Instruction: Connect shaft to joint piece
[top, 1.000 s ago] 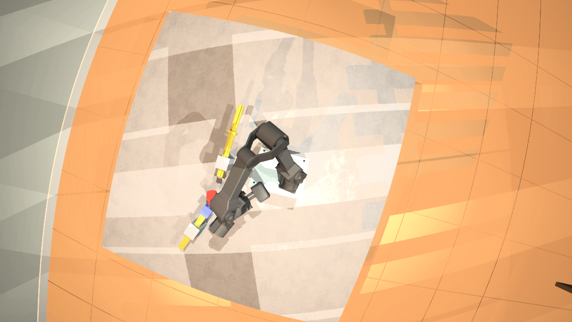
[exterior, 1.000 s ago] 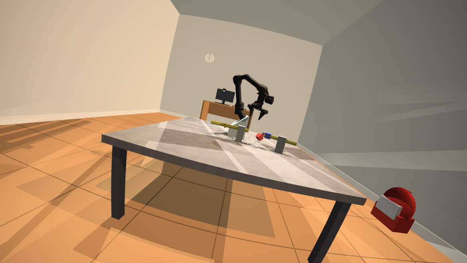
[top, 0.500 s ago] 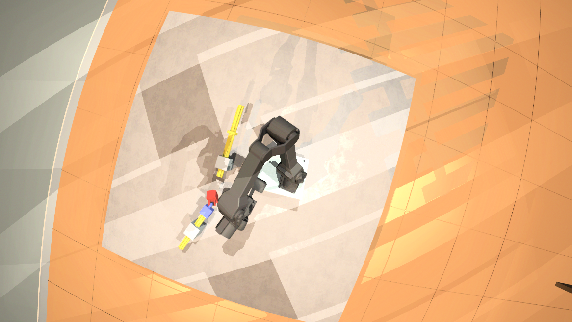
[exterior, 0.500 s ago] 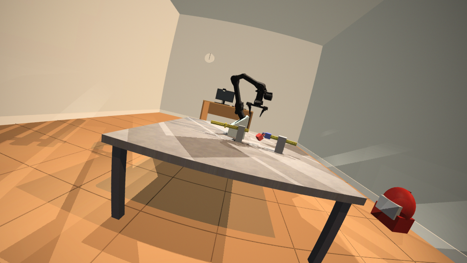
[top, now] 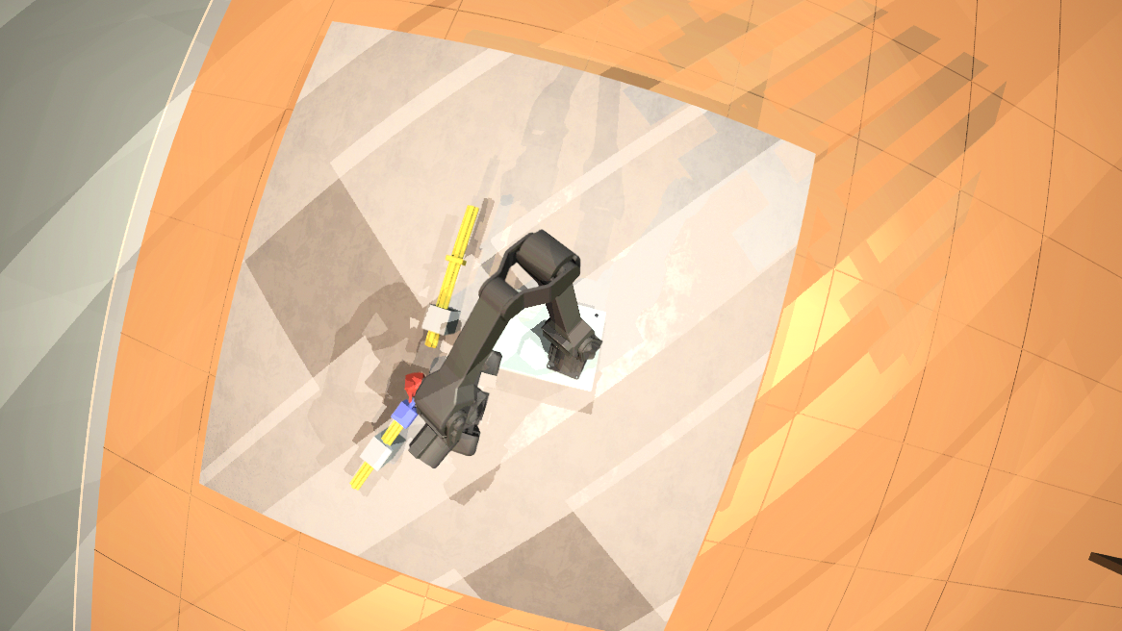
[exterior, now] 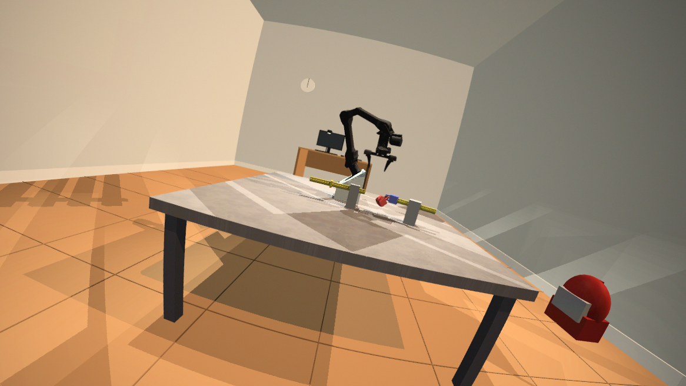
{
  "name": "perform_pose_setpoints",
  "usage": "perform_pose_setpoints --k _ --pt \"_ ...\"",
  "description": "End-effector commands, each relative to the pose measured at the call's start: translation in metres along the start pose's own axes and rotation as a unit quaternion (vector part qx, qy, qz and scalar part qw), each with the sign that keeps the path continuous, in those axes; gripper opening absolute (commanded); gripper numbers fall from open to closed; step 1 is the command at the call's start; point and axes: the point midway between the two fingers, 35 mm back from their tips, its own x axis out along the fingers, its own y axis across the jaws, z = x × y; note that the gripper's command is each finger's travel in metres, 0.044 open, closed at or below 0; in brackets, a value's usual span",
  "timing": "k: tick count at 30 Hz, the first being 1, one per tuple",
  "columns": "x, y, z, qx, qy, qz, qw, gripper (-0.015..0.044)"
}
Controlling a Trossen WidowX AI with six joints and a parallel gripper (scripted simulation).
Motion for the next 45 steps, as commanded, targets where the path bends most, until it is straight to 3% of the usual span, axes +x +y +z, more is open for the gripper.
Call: perform_pose_setpoints --k 1,9,18,28,45 --pt "0.016 0.024 0.061 0.003 -0.002 0.004 1.0 0.044" --pt "0.066 0.04 0.149 0.007 -0.004 -0.005 1.0 0.044" --pt "0.066 0.04 0.149 0.018 -0.002 -0.003 1.0 0.044" --pt "0.073 0.037 0.15 0.179 0.022 0.026 0.983 0.044" --pt "0.084 0.033 0.153 0.443 0.078 0.06 0.891 0.044"
